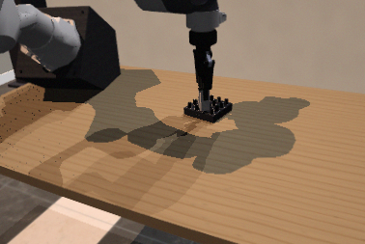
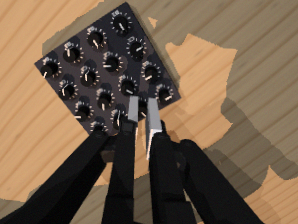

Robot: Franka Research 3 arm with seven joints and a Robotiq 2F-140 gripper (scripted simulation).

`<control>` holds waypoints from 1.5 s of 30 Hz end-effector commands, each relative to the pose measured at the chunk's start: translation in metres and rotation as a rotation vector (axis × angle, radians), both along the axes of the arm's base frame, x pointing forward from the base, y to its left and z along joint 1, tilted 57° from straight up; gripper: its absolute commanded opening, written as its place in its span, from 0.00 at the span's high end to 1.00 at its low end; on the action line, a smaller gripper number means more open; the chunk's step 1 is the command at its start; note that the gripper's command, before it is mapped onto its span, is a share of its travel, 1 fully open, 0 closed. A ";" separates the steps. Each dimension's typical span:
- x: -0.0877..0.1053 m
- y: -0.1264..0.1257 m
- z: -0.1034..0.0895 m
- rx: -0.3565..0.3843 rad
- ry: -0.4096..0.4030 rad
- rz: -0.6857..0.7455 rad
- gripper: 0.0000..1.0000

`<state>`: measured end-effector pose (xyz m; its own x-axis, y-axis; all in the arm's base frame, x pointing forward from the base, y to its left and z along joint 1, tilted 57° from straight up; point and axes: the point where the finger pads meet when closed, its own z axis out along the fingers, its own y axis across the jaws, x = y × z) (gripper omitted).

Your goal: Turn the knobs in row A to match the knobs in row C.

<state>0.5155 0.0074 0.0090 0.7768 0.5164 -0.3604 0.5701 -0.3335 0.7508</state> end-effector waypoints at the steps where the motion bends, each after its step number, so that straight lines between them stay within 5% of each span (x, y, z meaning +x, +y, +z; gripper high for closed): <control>1: 0.002 -0.001 0.000 0.042 -0.128 -0.080 0.95; 45: 0.002 -0.001 0.000 0.206 -0.606 -0.415 0.95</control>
